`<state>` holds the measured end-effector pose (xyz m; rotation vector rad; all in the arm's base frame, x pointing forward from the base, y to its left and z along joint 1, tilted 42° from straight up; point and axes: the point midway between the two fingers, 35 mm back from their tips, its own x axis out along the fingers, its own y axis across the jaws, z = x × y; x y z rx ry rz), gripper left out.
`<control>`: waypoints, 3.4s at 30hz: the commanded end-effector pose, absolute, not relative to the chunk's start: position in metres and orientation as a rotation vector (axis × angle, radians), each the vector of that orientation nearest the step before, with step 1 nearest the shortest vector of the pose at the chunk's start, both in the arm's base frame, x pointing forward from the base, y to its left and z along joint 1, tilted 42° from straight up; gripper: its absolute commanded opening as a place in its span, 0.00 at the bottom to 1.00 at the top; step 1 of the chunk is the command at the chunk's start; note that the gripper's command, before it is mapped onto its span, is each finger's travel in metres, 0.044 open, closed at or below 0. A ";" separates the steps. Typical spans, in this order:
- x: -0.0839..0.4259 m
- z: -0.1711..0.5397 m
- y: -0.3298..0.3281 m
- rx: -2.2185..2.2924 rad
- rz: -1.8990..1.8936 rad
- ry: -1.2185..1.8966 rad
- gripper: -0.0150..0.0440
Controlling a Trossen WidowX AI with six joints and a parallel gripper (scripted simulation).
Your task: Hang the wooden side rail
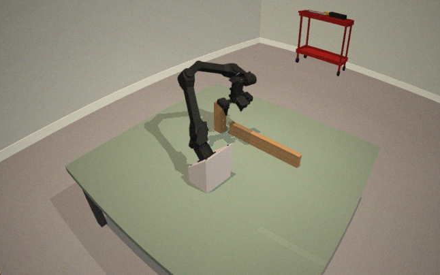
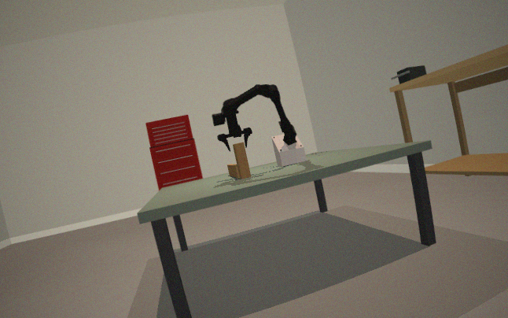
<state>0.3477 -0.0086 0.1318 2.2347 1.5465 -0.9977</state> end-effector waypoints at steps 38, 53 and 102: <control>0.381 0.043 0.007 1.937 -0.838 1.526 1.00; 0.385 0.025 0.023 1.937 -0.837 1.527 1.00; 0.386 0.009 0.038 1.939 -0.835 1.528 0.25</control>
